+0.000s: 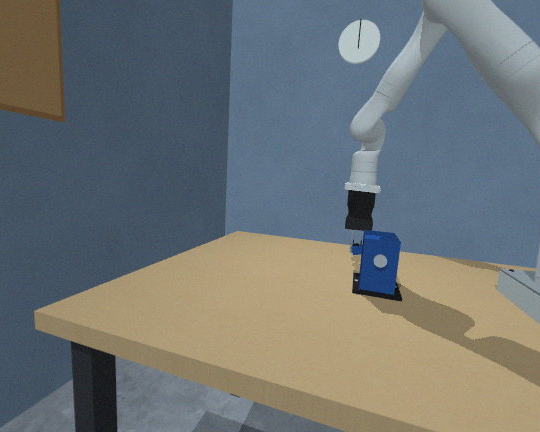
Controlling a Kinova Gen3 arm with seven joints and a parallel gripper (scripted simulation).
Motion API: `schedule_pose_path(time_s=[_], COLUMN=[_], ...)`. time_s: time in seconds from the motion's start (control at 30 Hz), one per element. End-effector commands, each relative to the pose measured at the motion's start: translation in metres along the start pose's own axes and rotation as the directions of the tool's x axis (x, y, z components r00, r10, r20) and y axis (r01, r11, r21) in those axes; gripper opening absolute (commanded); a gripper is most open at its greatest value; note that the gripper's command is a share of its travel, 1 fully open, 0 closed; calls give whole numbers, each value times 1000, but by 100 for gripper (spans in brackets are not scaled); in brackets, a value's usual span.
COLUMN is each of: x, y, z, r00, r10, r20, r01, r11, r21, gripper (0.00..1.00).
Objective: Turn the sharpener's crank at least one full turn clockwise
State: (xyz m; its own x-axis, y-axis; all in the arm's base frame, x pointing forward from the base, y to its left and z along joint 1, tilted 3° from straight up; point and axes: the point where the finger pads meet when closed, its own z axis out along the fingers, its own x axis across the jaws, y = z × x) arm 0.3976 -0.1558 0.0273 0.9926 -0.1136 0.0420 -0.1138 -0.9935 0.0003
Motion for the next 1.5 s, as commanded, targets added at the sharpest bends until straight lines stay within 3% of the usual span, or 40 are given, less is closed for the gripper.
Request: schedule_pose_path(time_s=[0.0, 0.47, 1.0, 1.47], x=[-1, -21, -42, -45], y=[-1, -1, -1, -1], z=[6, 30, 38, 38], r00=[1000, 1000, 1000, 1000], r10=[5, 5, 5, 5], r20=[-1, -1, -1, -1], r01=[-5, -5, -5, -5], r11=[1000, 1000, 1000, 1000], r21=[5, 4, 4, 4], gripper=[0, 0, 0, 0])
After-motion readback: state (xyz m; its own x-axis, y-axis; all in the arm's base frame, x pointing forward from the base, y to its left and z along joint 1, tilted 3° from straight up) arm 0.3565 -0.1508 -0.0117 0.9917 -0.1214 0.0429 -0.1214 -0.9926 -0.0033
